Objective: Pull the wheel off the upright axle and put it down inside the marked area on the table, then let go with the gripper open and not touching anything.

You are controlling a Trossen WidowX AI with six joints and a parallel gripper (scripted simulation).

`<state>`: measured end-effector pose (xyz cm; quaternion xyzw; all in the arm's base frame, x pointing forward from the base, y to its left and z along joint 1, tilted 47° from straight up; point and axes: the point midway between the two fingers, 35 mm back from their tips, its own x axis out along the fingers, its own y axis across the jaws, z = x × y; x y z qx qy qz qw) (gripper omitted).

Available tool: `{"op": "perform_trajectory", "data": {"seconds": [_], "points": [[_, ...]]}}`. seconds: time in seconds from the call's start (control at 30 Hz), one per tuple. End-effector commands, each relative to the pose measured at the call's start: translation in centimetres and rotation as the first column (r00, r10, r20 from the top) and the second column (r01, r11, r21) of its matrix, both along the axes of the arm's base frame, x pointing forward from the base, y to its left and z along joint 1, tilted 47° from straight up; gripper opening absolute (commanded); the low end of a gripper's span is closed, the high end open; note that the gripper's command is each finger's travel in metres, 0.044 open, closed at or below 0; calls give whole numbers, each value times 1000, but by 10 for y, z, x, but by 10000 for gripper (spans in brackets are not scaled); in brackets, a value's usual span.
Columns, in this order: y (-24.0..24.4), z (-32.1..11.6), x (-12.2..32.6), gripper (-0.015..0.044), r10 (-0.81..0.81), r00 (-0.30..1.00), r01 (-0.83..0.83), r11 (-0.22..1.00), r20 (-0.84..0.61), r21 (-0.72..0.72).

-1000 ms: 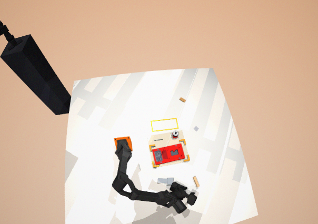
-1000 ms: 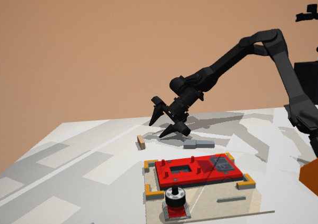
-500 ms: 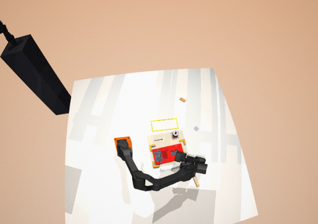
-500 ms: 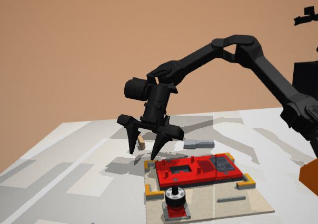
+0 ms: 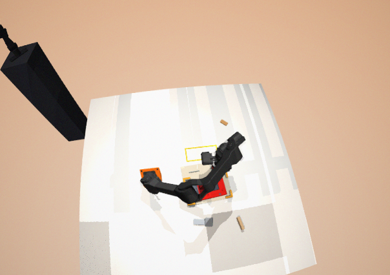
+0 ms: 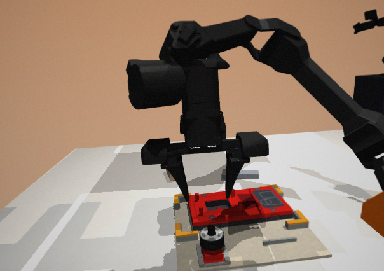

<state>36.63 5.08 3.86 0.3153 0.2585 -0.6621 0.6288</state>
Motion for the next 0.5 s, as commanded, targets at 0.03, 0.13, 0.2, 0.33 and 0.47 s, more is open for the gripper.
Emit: {"op": "perform_trajectory", "data": {"seconds": [0.03,0.13,0.2,0.33,0.47], "points": [[13,-4,-6,300,31,999,-33,996,-22,-79],[14,-4,-6,300,31,999,-33,996,-22,-79],[17,-7,-3,300,31,999,-33,996,-23,-79],[17,-8,-2,300,31,999,-33,996,-23,-79],[10,-16,-1,300,31,999,-33,996,-22,-79]]}}
